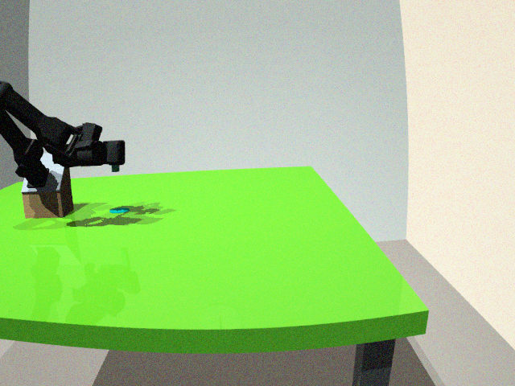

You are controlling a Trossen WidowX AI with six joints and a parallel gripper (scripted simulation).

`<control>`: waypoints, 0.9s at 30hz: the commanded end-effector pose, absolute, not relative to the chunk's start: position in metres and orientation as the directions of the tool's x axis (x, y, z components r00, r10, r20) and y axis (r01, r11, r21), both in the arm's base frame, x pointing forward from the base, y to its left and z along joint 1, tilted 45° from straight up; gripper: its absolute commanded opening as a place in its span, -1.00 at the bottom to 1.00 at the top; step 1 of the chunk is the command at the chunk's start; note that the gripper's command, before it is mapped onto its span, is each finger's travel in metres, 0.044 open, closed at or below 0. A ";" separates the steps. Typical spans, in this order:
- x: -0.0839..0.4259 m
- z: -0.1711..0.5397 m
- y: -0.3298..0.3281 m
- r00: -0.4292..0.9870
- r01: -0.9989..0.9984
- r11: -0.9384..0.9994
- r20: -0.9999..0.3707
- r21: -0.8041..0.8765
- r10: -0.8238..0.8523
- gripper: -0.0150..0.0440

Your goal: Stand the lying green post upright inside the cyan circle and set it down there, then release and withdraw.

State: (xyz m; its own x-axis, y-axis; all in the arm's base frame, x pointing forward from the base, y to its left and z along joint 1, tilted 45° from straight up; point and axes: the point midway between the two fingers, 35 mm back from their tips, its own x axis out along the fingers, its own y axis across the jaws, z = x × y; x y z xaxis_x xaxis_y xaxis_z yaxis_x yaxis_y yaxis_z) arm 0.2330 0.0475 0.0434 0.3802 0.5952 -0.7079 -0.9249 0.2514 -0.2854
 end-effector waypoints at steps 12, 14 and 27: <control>0.233 0.042 0.047 0.380 -0.925 0.247 -0.705 -0.288 0.598 -0.42; 0.234 0.038 0.043 0.379 -0.926 0.247 -0.708 -0.287 0.596 -0.42; 0.237 0.010 0.014 0.372 -0.928 0.245 -0.716 -0.280 0.591 -0.42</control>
